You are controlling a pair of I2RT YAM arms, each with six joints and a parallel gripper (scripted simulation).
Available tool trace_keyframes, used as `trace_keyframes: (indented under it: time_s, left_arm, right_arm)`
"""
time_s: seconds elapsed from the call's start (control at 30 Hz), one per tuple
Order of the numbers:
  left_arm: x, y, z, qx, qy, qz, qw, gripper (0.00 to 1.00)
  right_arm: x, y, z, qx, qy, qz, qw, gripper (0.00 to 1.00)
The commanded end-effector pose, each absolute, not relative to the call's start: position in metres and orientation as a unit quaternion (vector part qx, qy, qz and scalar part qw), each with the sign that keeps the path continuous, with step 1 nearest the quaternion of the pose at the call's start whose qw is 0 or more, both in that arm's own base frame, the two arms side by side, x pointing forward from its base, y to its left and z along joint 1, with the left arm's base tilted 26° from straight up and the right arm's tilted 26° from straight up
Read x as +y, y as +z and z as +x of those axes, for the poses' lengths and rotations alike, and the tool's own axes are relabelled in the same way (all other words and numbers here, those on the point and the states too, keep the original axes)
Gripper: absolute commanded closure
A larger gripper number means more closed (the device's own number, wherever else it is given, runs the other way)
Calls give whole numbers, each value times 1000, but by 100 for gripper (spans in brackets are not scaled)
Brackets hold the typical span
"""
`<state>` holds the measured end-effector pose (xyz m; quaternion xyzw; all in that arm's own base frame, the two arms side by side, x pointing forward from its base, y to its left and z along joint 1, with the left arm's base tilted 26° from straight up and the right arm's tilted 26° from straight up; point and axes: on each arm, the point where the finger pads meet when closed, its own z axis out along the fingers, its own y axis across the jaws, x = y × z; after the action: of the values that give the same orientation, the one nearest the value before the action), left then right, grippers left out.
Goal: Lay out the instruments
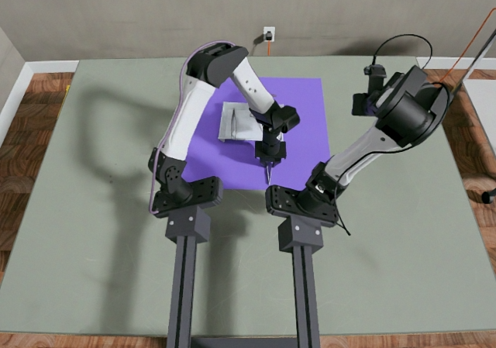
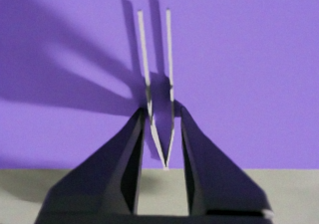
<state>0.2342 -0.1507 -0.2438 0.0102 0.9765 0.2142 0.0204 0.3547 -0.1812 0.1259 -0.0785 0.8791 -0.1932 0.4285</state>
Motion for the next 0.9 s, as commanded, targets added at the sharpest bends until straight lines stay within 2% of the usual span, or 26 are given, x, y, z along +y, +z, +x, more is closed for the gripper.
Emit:
trace_keyframes:
  time_s: [0.0,0.37,0.57,0.63,0.77,0.87]
  left_arm:
    - [-145,-250,231,975,223,14,15,72]
    - [-172,-227,242,979,201,16,36,72]
    - [-160,-232,239,977,210,8,27,72]
    - [-166,-212,227,976,216,18,17,72]
    - [-183,-210,242,980,194,17,38,72]
    - [-173,-194,225,976,215,17,18,72]
  right_arm:
    - [-181,132,357,875,-196,-81,435,67]
    - [-181,132,357,875,-196,-81,435,67]
    - [-181,132,357,875,-196,-81,435,67]
    - [-181,132,357,875,-196,-81,435,67]
    - [-181,132,357,875,-196,-81,435,67]
    - [-181,132,357,875,-196,-81,435,67]
